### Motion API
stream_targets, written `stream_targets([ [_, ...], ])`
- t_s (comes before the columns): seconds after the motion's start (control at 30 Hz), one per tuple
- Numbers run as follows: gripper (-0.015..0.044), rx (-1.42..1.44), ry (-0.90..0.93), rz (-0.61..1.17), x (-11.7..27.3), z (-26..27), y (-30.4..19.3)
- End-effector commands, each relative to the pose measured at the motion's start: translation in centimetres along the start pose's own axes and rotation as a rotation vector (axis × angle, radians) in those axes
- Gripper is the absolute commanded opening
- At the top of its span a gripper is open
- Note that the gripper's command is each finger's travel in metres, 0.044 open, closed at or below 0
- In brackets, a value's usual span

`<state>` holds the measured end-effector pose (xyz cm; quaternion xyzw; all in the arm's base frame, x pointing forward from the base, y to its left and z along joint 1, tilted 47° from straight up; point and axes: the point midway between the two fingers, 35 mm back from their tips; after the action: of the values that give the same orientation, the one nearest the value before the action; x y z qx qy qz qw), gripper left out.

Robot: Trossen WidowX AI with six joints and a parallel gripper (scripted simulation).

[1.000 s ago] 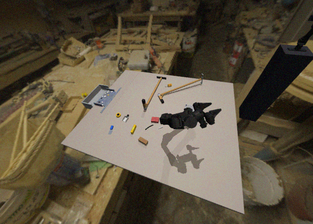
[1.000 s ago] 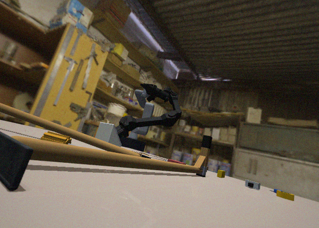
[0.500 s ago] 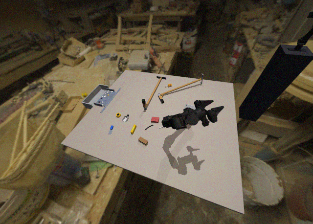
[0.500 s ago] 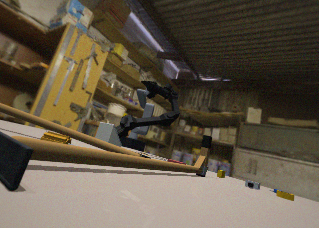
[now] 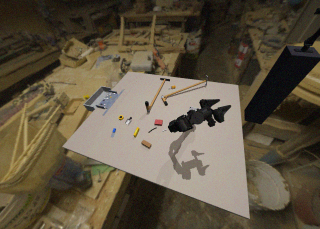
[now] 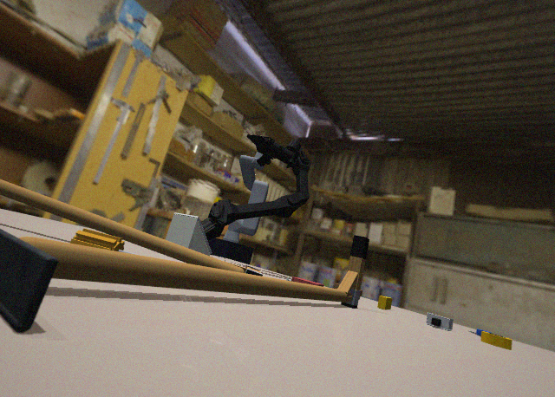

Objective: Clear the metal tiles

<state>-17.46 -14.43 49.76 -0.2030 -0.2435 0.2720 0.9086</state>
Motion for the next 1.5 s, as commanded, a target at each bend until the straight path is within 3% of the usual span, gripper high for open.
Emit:
stream_targets([
  [0.0, 0.044, -0.006, 0.006, 0.0, -0.2, 0.4, -0.8],
  [1.13, 0.044, -0.039, 0.059, 0.015, -1.3, 1.6, -6.1],
  [1.47, 0.044, 0.235, -0.084, 0.093, -4.7, -2.4, -8.9],
])
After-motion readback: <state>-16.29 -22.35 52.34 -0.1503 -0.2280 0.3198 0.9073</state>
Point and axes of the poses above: the point midway between the two fingers, 35 mm back from their tips, its own x axis back along the fingers, its own z axis across the jaws, y = z × x, and after that the axes turned 1 degree about -x, right-handed
